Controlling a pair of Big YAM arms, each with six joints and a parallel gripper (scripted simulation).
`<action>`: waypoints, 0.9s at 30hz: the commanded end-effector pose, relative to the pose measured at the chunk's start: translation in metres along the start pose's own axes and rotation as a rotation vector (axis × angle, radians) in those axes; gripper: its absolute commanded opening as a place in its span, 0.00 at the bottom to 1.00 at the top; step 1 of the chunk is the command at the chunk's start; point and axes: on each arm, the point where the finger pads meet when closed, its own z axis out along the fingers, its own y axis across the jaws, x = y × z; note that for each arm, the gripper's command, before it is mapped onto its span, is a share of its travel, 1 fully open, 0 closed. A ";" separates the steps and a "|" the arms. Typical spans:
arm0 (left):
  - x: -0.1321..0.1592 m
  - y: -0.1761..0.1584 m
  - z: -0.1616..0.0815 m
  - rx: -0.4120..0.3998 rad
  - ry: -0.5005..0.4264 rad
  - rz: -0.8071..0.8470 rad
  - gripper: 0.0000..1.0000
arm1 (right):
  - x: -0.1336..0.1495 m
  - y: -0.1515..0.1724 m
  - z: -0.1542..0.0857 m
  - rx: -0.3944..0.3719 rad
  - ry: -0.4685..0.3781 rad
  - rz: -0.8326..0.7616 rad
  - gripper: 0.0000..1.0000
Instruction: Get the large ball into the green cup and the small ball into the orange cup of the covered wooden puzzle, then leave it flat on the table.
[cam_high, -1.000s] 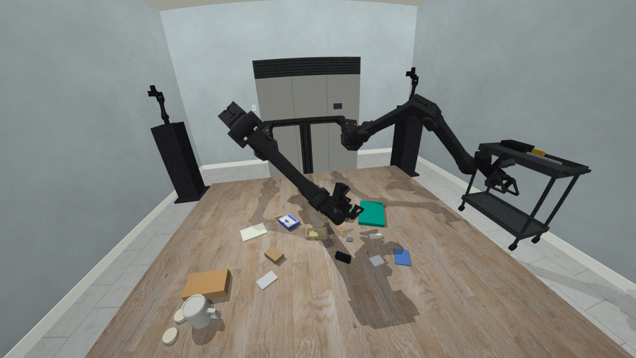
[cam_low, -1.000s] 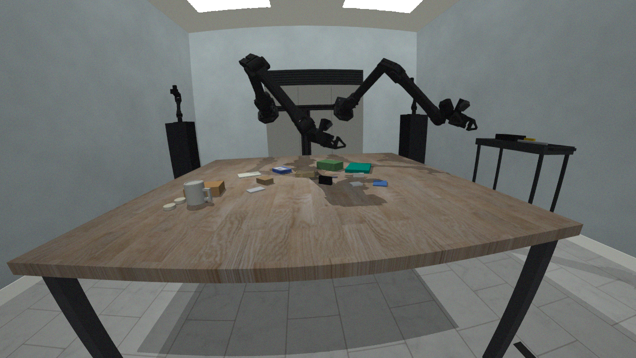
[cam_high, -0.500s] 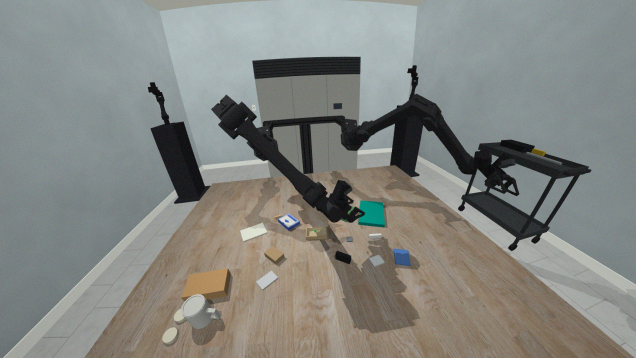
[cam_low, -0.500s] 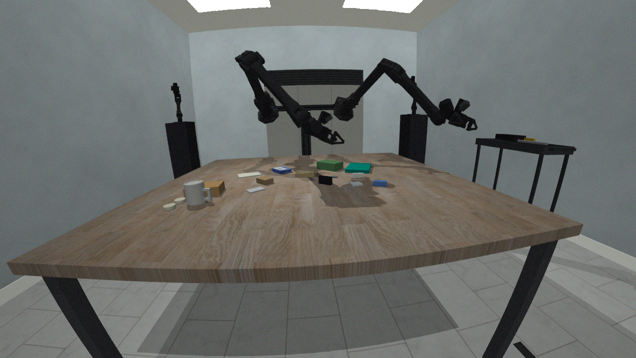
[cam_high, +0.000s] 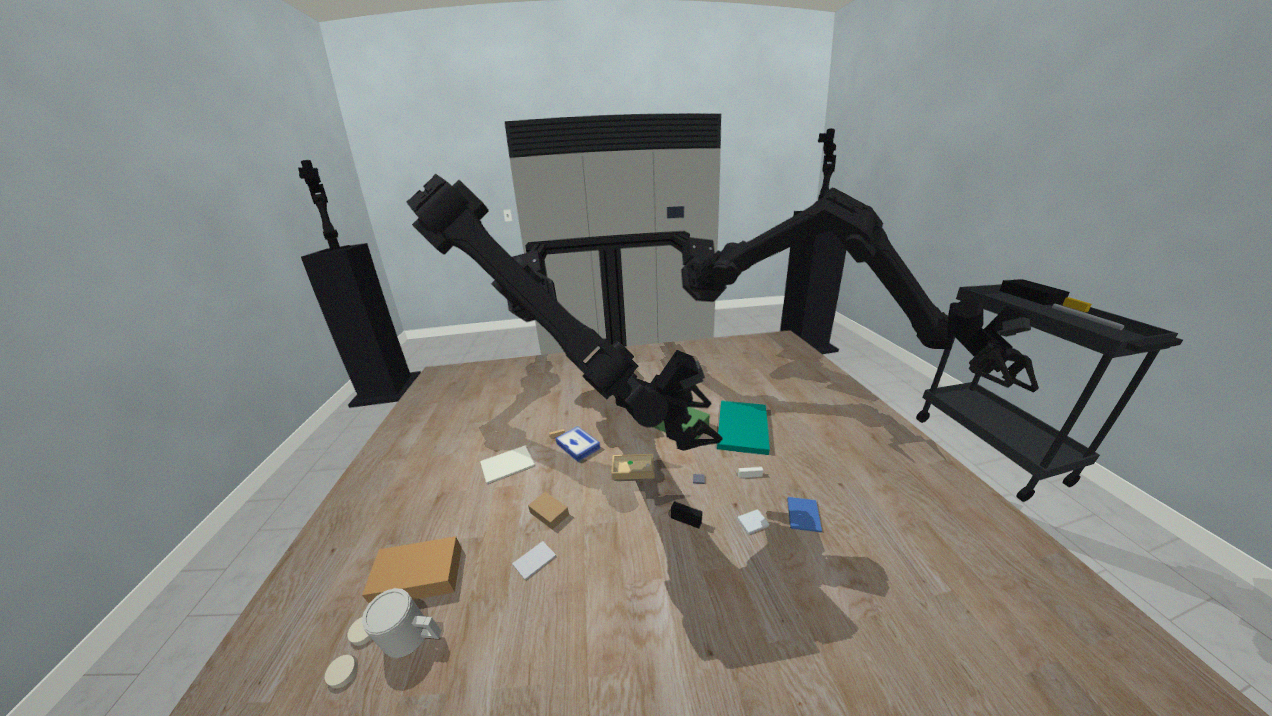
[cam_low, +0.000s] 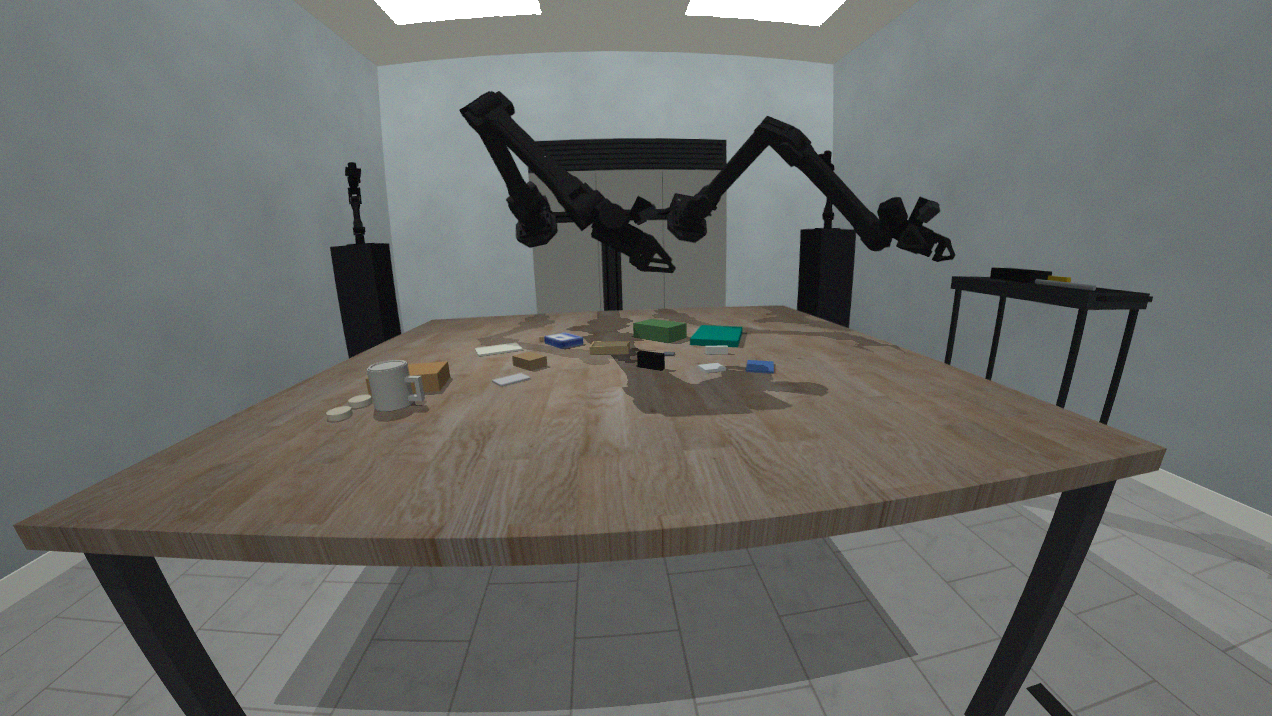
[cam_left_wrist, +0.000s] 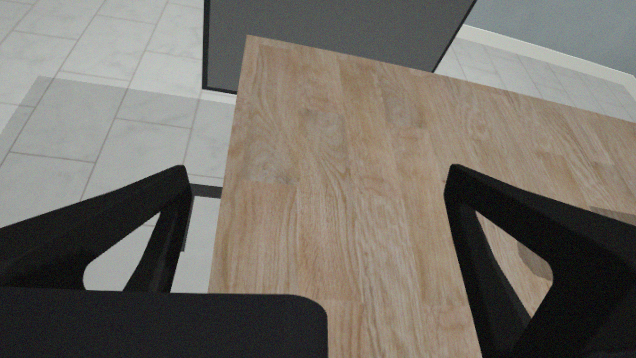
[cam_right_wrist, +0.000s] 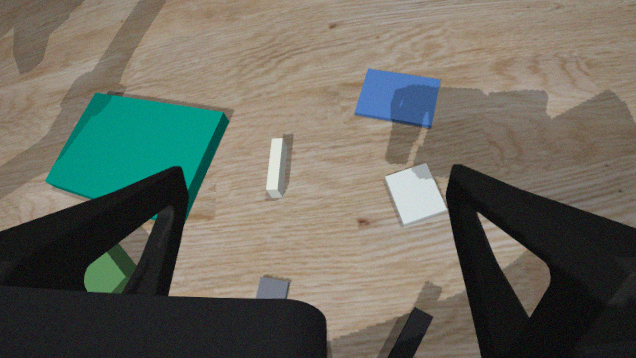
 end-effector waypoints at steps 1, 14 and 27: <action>-0.014 -0.003 0.004 0.011 -0.012 0.025 1.00 | -0.020 -0.020 -0.022 0.073 -0.020 0.117 1.00; -0.014 -0.003 0.004 0.011 -0.012 0.025 1.00 | -0.061 -0.079 -0.097 0.309 -0.068 0.392 1.00; -0.014 -0.003 0.004 0.011 -0.012 0.025 1.00 | -0.095 -0.119 -0.174 0.505 -0.182 0.641 1.00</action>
